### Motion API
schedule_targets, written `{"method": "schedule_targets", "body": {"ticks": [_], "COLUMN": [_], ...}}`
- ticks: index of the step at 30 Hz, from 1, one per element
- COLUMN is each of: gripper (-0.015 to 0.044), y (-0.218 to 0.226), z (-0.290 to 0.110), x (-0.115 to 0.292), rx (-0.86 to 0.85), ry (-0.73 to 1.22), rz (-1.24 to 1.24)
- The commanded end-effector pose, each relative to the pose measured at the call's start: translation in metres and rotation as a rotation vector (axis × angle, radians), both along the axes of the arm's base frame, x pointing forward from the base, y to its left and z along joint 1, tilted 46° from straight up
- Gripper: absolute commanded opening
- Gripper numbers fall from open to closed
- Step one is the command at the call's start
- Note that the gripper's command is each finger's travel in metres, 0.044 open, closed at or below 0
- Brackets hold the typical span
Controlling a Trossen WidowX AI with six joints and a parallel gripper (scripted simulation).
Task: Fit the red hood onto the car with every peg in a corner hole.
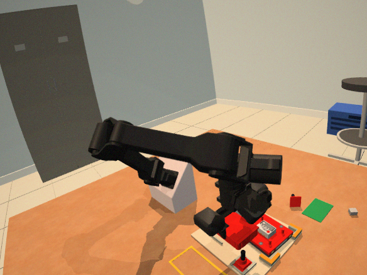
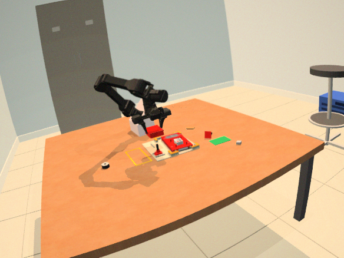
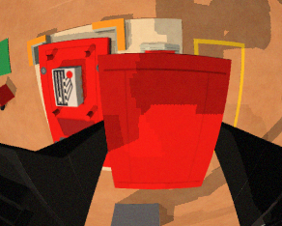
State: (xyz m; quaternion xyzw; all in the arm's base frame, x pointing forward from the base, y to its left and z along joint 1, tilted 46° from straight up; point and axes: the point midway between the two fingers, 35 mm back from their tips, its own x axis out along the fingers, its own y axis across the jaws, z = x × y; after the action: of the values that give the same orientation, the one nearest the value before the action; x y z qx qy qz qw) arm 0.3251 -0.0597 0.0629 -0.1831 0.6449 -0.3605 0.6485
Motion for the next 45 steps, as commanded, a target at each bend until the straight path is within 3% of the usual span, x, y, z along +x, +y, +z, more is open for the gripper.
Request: {"method": "schedule_targets", "body": {"ticks": [1,22,45], "gripper": [0.0000,0.0000,0.0000], "y": [0.010,0.071,0.033], "z": [-0.010,-0.084,-0.118], "x": [0.009,0.040,0.032], "rx": [0.003,-0.013,-0.016], "ry": [-0.008,-0.041,-0.041], "rz": [-0.008,-0.042,-0.042]}}
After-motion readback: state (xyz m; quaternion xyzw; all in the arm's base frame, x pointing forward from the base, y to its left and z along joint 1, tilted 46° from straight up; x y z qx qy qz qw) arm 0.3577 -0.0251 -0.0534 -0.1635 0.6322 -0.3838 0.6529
